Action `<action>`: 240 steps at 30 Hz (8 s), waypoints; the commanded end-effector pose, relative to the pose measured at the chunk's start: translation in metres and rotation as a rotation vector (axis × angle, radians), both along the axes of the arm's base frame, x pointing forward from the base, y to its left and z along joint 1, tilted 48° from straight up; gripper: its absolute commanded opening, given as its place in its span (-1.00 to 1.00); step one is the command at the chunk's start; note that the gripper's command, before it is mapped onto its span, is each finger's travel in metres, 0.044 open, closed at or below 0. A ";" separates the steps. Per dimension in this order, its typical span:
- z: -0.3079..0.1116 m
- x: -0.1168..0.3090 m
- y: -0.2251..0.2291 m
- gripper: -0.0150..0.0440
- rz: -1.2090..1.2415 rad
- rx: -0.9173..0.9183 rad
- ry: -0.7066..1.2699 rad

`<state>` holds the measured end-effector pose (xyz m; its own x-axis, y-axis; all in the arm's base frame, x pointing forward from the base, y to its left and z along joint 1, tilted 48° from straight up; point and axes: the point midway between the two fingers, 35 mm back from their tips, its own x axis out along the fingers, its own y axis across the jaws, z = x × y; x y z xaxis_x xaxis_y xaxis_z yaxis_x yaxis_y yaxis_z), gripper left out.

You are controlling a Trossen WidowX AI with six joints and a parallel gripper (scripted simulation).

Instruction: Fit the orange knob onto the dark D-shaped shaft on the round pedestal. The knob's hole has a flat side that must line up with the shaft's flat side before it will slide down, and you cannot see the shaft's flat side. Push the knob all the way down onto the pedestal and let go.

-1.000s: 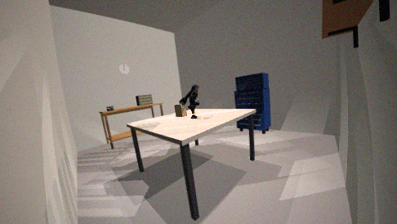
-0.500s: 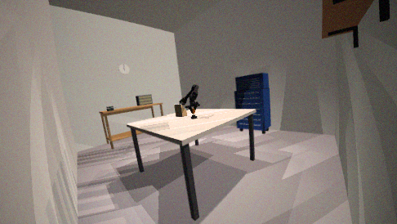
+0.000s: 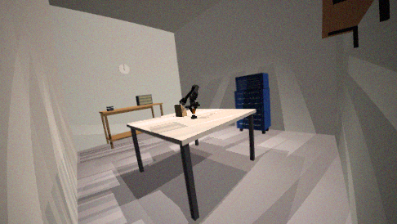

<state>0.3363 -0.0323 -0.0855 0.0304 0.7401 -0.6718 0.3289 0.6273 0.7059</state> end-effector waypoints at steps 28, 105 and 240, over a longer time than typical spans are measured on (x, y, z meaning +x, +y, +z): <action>0.001 -0.001 -0.002 -0.49 -0.142 0.007 0.157; 0.000 -0.001 0.000 -0.49 -0.283 0.013 0.312; 0.000 -0.004 0.002 -0.49 -0.433 0.020 0.478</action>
<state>0.3331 -0.0309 -0.0853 0.0321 0.7408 -0.6709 0.8320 0.3521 0.4286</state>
